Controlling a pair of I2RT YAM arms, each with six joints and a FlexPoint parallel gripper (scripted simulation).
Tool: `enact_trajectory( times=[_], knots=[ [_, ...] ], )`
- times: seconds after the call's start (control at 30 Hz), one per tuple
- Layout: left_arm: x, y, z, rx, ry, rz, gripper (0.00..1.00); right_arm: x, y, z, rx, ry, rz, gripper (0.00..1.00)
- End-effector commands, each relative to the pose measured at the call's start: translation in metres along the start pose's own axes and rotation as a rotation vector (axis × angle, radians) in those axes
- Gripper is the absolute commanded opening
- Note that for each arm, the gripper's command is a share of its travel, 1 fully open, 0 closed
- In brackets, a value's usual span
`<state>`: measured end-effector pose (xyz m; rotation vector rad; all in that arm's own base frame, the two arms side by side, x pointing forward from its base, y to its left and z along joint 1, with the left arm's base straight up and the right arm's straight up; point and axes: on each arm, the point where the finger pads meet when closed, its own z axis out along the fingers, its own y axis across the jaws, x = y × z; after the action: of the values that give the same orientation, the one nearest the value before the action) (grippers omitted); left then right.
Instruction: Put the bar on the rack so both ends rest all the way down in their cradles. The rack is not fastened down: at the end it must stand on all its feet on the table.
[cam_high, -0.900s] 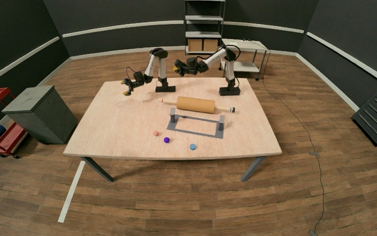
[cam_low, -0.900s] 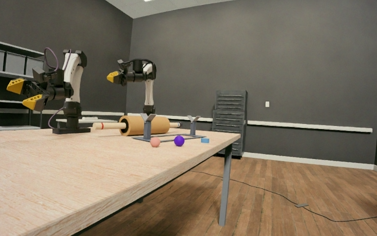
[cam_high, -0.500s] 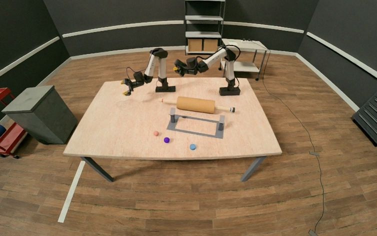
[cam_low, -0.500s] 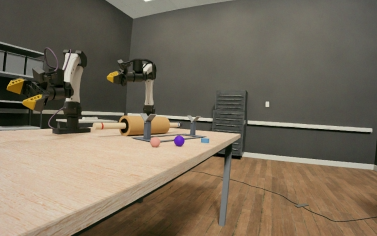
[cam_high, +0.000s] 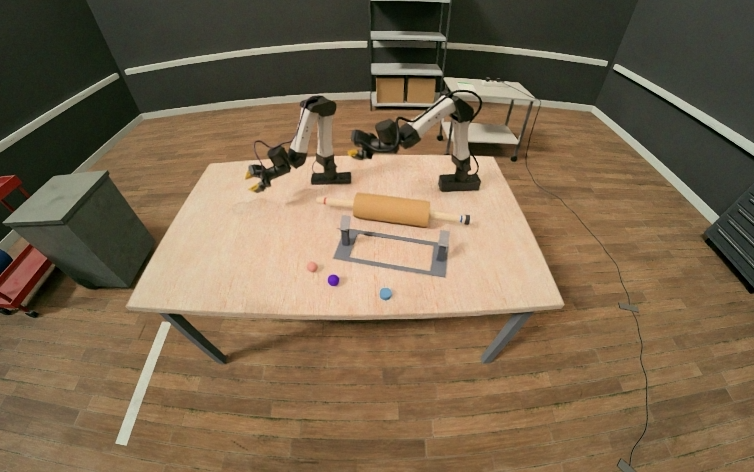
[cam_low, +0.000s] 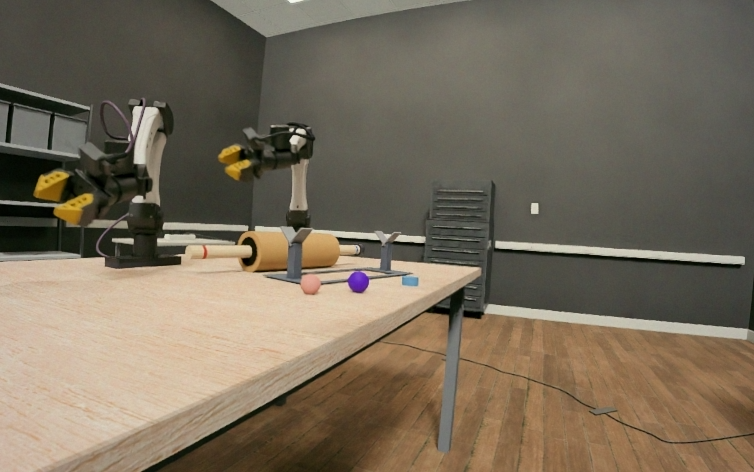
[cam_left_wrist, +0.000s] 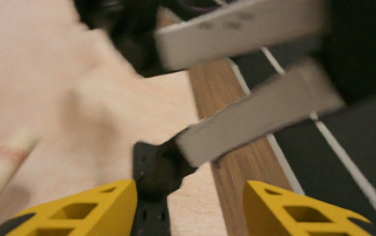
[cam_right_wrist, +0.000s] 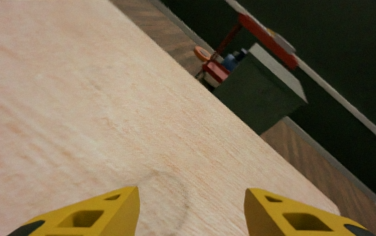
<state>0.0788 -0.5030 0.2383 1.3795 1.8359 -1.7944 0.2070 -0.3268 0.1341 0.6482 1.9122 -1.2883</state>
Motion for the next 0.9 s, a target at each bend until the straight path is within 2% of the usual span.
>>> enact_trajectory(
  times=[0.0, 0.13, 0.23, 0.33, 0.7, 0.8, 0.87],
  knots=[
    [-0.015, 0.027, -0.034, -0.156, -0.076, -0.176, 0.54, -0.021, 0.022, -0.006, -0.096, -0.016, -0.077, 0.54],
    [-0.012, 0.061, -0.063, -0.296, -0.134, -0.354, 0.54, -0.028, 0.053, -0.019, -0.203, -0.013, -0.170, 0.54],
    [-0.017, 0.067, -0.071, -0.328, -0.161, -0.395, 0.54, -0.026, 0.061, -0.023, -0.234, -0.005, -0.202, 0.54],
    [-0.005, 0.096, -0.100, -0.438, -0.211, -0.536, 0.54, -0.036, 0.087, -0.039, -0.324, -0.025, -0.278, 0.54],
    [0.027, 0.154, -0.189, -0.728, -0.423, -0.910, 0.54, -0.050, 0.152, -0.102, -0.585, -0.090, -0.531, 0.54],
    [0.023, 0.156, -0.197, -0.748, -0.454, -0.936, 0.54, -0.048, 0.156, -0.108, -0.608, -0.088, -0.561, 0.54],
    [0.044, 0.169, -0.221, -0.830, -0.511, -1.043, 0.54, -0.048, 0.169, -0.128, -0.675, -0.110, -0.634, 0.54]
  ],
)
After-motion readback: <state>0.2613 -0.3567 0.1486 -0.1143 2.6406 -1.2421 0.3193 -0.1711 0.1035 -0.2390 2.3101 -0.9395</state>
